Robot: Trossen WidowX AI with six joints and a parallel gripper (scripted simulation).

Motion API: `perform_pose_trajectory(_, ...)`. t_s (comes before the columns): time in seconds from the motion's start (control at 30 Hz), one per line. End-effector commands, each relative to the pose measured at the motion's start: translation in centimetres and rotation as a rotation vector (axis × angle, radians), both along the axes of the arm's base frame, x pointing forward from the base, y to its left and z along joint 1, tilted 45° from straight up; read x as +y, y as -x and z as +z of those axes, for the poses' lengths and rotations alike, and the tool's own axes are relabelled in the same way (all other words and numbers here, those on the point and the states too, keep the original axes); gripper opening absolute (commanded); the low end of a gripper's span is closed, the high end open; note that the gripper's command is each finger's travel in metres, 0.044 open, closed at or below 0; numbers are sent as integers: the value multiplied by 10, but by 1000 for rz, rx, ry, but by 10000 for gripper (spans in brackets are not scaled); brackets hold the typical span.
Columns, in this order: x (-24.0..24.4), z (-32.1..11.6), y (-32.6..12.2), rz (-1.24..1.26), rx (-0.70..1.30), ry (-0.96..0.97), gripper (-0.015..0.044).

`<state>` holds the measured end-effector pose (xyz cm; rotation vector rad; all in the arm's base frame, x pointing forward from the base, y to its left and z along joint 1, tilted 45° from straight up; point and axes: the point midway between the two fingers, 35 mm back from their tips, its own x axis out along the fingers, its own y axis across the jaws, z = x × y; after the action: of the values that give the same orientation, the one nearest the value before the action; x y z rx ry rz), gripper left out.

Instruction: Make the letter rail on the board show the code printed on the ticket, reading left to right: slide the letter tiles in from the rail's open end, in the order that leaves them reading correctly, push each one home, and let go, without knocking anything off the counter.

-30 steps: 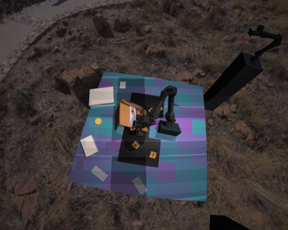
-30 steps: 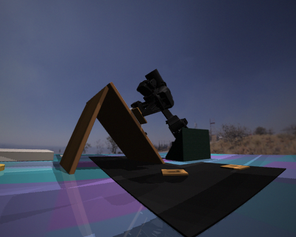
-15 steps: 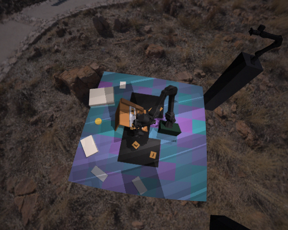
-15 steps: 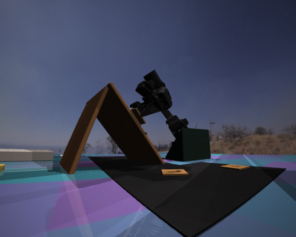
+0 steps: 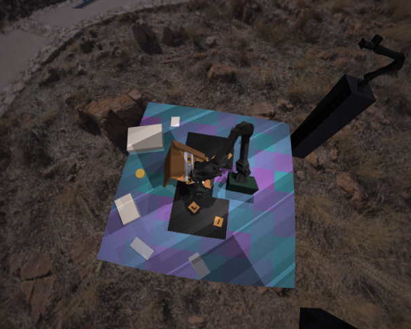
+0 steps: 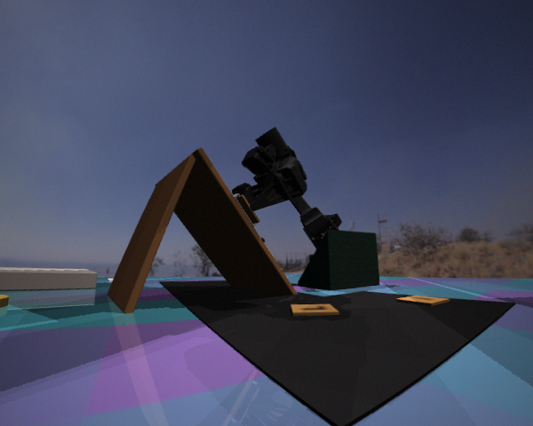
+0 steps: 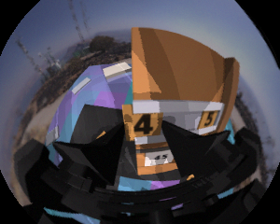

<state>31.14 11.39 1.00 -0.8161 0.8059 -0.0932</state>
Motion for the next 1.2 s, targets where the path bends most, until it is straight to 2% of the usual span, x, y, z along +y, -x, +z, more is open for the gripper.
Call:
perform_pose_trajectory(0.0,-2,1,0,3,4,2,0)
perform_pose_trajectory(1.17,-16,14,-4,2,4,3,0)
